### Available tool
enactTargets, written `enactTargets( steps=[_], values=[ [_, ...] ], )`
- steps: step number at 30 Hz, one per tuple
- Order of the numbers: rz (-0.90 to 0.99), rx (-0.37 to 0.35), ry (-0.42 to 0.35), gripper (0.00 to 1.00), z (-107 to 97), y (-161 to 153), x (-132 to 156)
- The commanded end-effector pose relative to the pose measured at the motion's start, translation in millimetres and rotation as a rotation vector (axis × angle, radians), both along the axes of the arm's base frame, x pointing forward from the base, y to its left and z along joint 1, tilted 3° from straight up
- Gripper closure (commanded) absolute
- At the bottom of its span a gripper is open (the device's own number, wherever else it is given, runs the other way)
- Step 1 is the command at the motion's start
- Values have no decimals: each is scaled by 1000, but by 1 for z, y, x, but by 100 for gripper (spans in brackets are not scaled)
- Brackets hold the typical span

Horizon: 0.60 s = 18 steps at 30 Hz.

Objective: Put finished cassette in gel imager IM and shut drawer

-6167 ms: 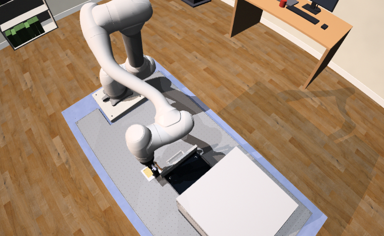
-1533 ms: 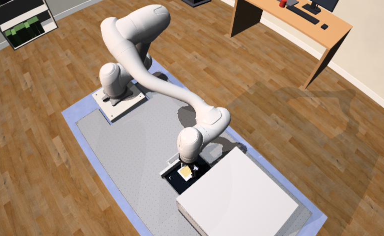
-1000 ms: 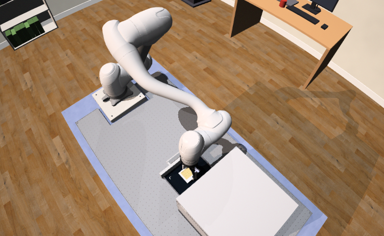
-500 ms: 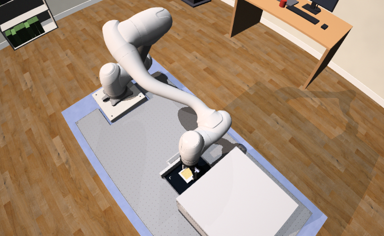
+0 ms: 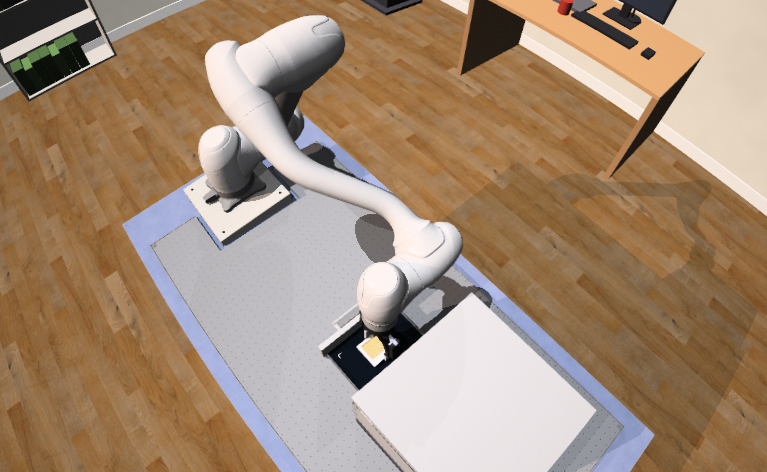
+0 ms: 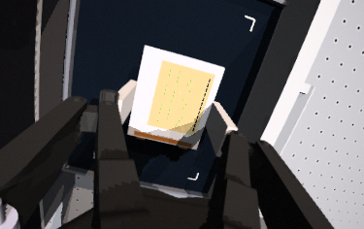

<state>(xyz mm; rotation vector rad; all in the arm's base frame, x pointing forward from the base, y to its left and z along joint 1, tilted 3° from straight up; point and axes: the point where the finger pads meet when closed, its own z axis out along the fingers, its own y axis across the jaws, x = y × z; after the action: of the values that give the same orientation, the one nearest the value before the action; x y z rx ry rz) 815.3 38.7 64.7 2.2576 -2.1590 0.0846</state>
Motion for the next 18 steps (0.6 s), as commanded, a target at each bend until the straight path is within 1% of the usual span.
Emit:
enactTargets(
  steps=[1, 18],
  values=[
    [0, 0, 0, 90, -1, 0, 0],
    [0, 0, 0, 90, -6, 0, 0]
  ],
)
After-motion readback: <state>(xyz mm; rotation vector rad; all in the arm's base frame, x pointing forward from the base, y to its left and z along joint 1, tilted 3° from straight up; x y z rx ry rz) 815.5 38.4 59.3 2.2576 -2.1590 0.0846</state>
